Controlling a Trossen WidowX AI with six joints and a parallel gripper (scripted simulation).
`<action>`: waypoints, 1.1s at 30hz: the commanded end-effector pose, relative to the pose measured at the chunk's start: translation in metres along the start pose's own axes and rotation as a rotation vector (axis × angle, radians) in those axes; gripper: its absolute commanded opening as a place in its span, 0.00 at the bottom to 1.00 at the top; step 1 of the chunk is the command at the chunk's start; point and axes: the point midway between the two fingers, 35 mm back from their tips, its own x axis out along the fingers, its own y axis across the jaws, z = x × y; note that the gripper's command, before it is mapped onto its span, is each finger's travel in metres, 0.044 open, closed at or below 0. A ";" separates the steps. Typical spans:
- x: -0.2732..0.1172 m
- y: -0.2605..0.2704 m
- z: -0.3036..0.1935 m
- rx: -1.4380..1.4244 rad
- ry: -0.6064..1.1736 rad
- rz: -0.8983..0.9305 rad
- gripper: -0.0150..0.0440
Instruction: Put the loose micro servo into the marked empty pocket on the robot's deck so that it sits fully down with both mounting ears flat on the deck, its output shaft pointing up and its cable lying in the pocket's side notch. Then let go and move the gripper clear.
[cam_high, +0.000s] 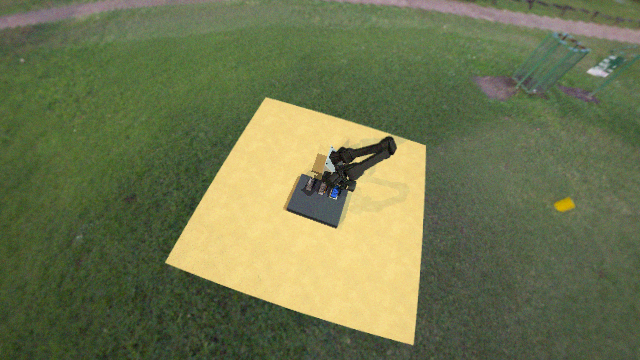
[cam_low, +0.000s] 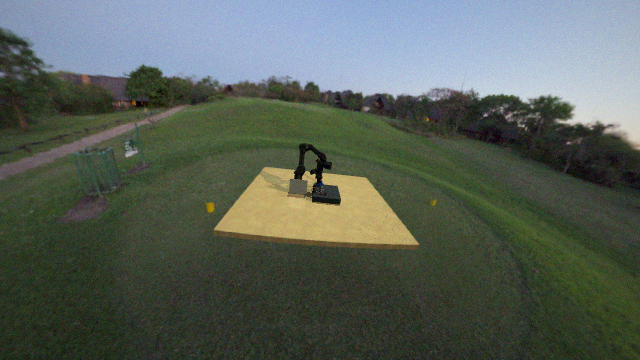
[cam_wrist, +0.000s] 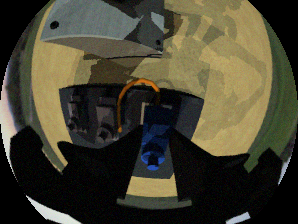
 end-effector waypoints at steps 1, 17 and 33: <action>0.004 0.000 0.001 0.004 0.002 -0.003 0.25; 0.016 0.000 0.001 0.003 0.002 -0.003 0.25; 0.028 0.000 0.001 0.003 0.002 -0.004 0.25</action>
